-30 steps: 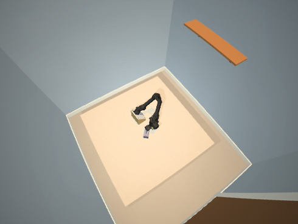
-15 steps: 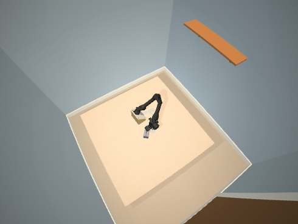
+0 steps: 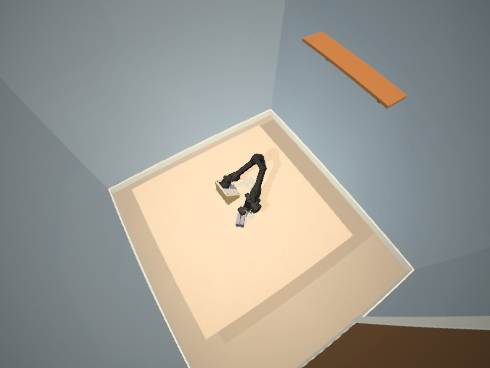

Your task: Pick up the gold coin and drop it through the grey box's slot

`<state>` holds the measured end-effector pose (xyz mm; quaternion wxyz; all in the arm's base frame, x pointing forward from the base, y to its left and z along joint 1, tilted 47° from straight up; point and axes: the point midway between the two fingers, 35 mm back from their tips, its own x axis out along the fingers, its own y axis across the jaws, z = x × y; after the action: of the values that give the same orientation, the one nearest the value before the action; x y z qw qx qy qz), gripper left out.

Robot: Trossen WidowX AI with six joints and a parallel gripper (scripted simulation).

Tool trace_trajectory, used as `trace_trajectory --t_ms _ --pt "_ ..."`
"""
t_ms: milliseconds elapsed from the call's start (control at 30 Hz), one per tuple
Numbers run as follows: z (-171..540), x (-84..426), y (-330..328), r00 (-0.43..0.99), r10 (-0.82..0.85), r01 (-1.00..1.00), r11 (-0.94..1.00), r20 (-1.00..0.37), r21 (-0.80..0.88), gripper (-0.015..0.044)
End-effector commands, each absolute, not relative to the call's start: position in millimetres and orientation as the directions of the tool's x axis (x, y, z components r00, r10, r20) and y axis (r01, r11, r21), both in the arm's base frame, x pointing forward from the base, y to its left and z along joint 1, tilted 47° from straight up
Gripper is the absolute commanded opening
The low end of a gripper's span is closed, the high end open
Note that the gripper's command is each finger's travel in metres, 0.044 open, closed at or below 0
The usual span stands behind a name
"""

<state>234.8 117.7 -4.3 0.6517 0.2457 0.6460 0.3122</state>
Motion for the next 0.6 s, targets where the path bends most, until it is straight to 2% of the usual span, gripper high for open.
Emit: trace_trajectory --t_ms 0,567 --pt "1 238 112 -0.025 0.723 -0.098 0.685 -0.69 0.722 0.0" --pt "28 241 81 -0.025 0.719 -0.097 0.69 -0.695 0.717 0.0"
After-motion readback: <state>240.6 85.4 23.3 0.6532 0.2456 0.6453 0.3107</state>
